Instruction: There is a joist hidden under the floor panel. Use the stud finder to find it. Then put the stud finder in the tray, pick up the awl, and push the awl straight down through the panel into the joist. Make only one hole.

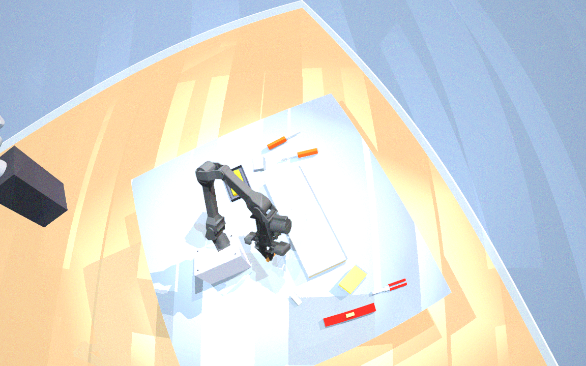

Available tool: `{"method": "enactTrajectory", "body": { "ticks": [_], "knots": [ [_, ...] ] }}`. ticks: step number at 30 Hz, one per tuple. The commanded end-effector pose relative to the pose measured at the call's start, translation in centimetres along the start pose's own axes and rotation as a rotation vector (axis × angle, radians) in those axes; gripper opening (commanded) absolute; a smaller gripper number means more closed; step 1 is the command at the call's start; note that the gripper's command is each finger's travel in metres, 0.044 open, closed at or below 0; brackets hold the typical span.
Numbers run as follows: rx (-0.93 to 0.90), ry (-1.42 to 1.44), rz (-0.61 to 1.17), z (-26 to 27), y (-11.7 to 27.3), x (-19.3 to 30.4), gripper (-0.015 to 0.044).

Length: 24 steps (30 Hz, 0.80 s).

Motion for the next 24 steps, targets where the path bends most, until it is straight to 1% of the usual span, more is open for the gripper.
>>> {"method": "enactTrajectory", "body": {
  "ticks": [1, 9, 15, 19, 20, 24],
  "knots": [
    [0.145, 0.179, 0.113, -0.8, 1.4, -0.8, 0.0],
    [0.402, 0.498, 0.369, -1.9, 4.9, -3.1, 0.0],
    [0.565, 0.68, 0.574, -2.0, 8.0, -5.0, 0.0],
    [0.582, 0.697, 0.597, -2.0, 8.4, -5.2, 0.0],
    [0.558, 0.674, 0.553, -2.0, 7.9, -5.1, 0.0],
    [0.564, 0.662, 0.561, -2.1, 8.1, -6.1, 0.0]
  ]
}}
Point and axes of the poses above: the point midway between the two fingers, 35 mm back from their tips, its own y axis back along the fingers, its own z axis across the jaws, x = y × z, the point moved 6 cm from there along y, back along the fingers, and after that the axes turned 4 degrees about -y, right-handed, at the moved point
